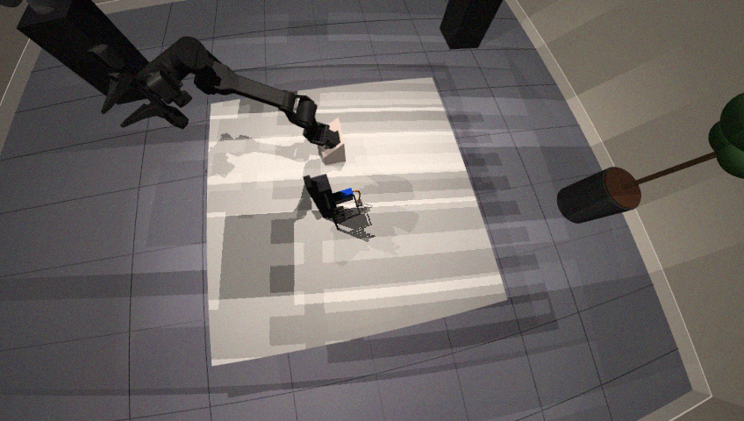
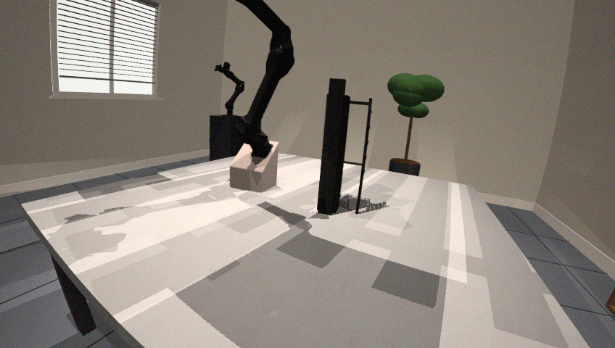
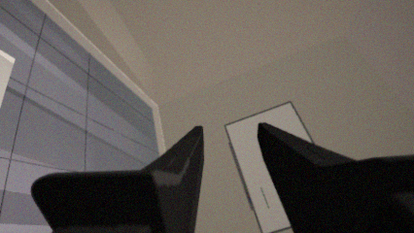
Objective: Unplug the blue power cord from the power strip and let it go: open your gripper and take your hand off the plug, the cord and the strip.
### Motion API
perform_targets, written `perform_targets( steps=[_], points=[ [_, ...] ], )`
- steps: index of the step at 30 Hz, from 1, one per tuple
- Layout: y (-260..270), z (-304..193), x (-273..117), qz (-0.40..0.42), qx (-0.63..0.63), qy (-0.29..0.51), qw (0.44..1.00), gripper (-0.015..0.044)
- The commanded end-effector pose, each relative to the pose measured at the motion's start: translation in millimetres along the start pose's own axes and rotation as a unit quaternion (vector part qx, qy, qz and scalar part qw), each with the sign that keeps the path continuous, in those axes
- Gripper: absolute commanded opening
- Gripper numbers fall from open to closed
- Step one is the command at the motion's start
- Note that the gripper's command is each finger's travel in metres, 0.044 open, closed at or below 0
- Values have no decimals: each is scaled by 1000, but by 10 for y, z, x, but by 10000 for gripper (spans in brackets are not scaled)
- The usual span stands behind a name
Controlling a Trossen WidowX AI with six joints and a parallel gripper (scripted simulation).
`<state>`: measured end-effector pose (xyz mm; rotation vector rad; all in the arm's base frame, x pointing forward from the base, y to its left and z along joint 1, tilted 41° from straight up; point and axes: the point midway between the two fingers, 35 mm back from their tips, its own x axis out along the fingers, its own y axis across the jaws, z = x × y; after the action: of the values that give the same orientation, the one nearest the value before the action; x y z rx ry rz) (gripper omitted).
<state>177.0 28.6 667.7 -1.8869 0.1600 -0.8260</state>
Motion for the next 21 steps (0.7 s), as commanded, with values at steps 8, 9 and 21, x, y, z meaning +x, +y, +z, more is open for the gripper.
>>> perform_targets(
  steps=[8,9,21],
  points=[
    [-119,-612,-111,-59,127,-19,990,160],
    [-120,-658,-113,-63,138,-21,988,160],
    [30,-1170,-6,-90,264,-40,959,160]
  ],
)
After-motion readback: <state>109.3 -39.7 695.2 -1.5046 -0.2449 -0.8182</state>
